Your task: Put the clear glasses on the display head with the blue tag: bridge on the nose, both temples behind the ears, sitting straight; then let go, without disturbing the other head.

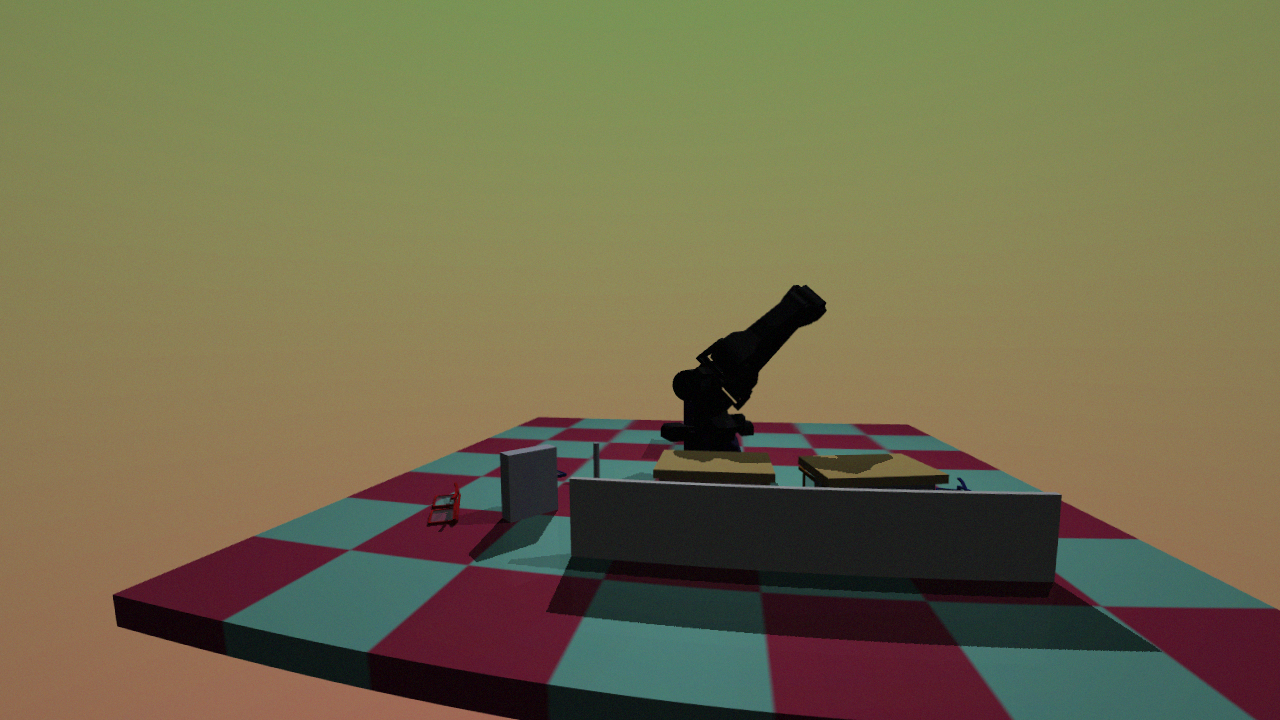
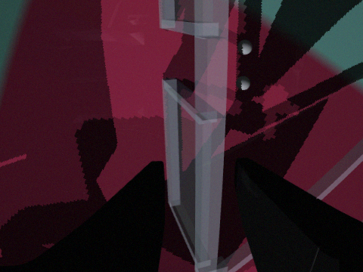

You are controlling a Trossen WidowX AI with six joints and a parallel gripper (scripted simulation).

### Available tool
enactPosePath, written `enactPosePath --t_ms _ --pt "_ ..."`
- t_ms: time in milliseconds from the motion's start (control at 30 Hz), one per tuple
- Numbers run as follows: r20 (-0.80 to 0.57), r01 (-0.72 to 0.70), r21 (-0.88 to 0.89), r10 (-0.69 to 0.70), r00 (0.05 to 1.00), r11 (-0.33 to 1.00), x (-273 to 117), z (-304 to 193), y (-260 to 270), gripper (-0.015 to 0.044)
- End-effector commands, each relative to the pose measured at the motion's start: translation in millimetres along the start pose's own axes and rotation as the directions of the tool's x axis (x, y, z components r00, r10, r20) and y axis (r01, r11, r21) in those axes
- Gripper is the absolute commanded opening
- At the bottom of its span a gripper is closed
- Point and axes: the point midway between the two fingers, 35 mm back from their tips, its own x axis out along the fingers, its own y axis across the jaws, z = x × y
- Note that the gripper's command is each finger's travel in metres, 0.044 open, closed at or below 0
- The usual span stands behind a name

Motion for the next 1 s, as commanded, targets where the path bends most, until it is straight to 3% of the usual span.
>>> enactPosePath --t_ms 0,333,967 --pt "0.001 -0.006 0.003 0.006 1.000 1.000 4.0 -0.3 2.0 0.0120" --pt "0.001 -0.006 0.003 0.006 1.000 1.000 4.1 -0.3 -2.0 0.0120" --pt "-0.002 -0.004 0.003 0.004 1.000 1.000 3.6 -0.9 -0.2 0.0000"
